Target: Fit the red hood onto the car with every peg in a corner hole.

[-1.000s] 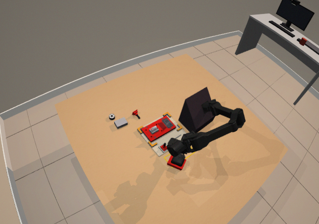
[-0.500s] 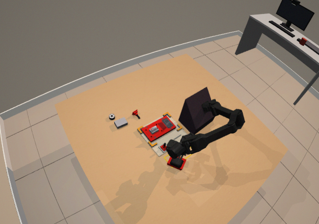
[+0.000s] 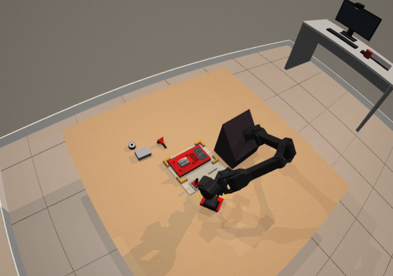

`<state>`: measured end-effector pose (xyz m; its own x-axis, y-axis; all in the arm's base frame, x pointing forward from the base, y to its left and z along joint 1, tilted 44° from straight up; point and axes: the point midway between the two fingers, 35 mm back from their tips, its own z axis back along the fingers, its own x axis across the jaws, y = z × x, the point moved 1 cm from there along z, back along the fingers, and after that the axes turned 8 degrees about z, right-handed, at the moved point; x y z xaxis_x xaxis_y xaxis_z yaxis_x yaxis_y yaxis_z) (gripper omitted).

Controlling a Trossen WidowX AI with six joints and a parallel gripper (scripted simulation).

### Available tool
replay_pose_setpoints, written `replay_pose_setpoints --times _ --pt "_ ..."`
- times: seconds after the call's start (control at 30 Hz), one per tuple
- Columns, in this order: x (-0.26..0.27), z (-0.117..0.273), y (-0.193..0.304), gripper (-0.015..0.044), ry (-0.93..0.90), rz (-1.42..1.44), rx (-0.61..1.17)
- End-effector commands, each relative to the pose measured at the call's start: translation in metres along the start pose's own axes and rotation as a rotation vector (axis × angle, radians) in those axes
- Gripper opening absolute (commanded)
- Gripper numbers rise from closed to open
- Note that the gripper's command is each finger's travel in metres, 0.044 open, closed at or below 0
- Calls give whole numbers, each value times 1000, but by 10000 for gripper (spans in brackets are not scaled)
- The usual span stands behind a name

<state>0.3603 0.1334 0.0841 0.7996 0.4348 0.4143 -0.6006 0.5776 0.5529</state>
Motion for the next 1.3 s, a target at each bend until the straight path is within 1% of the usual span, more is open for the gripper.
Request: replay_pose_setpoints --times 0.0,1.27 --pt "0 -3 -1 440 -1 -5 0" --pt "1 -31 2 440 -3 -5 2"
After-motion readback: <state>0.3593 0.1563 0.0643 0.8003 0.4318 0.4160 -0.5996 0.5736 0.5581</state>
